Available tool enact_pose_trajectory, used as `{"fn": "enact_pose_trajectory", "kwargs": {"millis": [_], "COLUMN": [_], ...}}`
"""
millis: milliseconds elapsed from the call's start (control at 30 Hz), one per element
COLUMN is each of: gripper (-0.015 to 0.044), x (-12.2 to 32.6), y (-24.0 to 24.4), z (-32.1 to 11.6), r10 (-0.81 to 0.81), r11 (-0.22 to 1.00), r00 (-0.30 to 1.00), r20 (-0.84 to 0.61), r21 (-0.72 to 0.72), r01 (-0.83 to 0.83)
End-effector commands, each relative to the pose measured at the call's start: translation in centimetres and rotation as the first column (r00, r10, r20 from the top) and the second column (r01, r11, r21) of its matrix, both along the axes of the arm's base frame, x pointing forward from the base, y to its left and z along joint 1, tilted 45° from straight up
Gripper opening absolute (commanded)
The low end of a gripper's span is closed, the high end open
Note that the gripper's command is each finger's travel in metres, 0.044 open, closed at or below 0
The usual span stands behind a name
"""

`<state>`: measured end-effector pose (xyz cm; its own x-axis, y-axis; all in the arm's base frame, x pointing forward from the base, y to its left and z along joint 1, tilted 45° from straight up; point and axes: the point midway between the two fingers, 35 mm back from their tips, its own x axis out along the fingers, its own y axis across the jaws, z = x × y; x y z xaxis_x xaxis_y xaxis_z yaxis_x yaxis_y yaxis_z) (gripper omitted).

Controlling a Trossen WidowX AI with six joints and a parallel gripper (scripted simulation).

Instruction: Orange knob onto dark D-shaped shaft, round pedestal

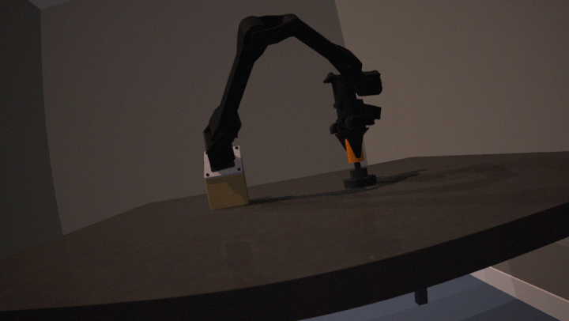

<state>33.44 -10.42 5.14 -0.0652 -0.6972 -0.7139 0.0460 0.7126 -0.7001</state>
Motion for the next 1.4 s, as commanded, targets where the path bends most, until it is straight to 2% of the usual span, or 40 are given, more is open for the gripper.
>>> {"fn": "enact_pose_trajectory", "kwargs": {"millis": [0,1233,1367], "gripper": [0.0,0.0,0.0105], "x": [0.1,0.1,0.1], "y": [0.2,-1.3,-1.3], "z": [0.2,-1.4,-1.4], "r10": [0.086,0.102,0.102], "r11": [0.996,0.995,0.995], "r00": [0.993,0.99,0.99], "r20": [-0.075,-0.096,-0.096], "r21": [0.007,0.014,0.014], "r01": [-0.086,-0.101,-0.101]}}
